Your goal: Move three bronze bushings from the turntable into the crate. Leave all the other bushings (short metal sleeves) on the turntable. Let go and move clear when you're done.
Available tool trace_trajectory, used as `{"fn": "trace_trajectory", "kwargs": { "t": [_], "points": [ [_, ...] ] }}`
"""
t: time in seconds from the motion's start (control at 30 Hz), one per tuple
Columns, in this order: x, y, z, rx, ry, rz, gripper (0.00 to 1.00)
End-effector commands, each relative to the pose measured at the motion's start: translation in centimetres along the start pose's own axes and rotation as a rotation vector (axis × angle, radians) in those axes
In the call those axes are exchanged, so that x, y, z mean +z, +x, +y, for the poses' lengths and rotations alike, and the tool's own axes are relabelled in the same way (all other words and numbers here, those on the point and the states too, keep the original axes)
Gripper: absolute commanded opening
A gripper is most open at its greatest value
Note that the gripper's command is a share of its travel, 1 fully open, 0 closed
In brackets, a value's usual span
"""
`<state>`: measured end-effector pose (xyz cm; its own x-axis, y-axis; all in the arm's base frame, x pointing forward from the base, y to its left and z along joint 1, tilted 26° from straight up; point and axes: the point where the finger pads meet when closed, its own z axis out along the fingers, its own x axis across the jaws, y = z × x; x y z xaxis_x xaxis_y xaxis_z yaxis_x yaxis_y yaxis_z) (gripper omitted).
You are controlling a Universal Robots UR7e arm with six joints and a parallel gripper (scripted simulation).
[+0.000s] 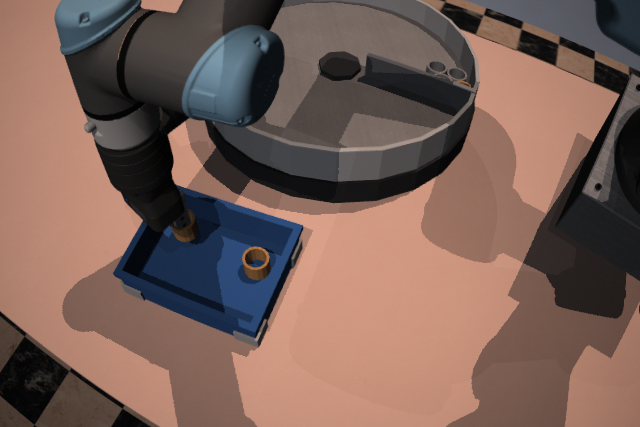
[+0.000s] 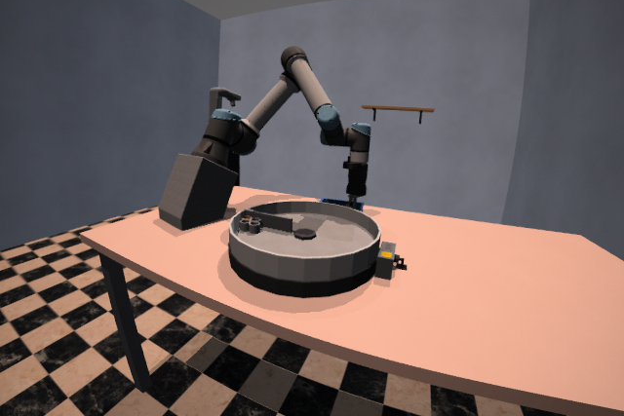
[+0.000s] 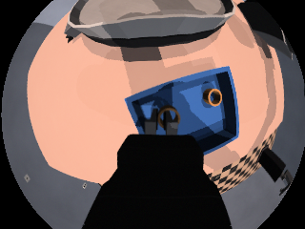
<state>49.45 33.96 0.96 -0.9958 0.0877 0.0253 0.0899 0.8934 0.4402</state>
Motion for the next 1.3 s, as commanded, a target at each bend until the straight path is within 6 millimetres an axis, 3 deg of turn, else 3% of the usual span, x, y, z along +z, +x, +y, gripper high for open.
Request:
{"fn": "trace_trajectory", "kwargs": {
  "t": [0.0, 1.27],
  "points": [
    [0.3, 0.0, 0.0, 0.0, -0.001, -0.001, 0.0],
    [2.5, -0.1, 0.0, 0.0, -0.001, -0.002, 0.0]
  ]
}}
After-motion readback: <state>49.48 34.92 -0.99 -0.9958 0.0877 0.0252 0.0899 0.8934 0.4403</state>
